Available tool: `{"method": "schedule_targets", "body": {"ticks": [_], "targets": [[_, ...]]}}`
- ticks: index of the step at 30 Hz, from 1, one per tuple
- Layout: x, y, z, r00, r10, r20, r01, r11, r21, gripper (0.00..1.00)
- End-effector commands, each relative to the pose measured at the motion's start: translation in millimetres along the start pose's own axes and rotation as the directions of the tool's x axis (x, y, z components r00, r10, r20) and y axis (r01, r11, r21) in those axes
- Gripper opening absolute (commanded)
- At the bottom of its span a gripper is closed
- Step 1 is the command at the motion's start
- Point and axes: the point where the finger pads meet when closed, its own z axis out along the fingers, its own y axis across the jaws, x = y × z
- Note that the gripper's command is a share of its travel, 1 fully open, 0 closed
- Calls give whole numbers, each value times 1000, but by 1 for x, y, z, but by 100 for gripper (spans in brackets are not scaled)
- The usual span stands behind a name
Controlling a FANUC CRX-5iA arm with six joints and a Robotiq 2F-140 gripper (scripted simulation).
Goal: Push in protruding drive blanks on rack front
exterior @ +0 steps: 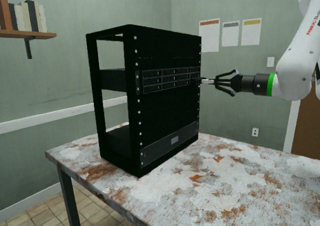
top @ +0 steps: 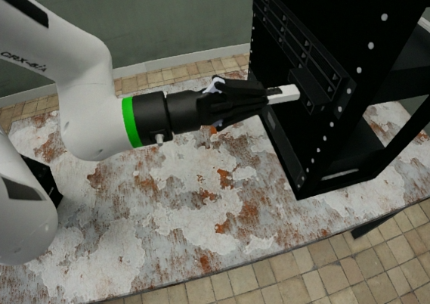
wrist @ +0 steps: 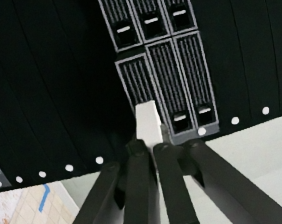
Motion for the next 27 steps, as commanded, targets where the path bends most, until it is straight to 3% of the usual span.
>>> {"method": "schedule_targets", "body": {"ticks": [1, 27], "targets": [[0, 1, 0, 1000, 0, 0, 0, 1000, -1, 10], [0, 1, 11, 1000, 0, 0, 0, 1000, -1, 10]]}}
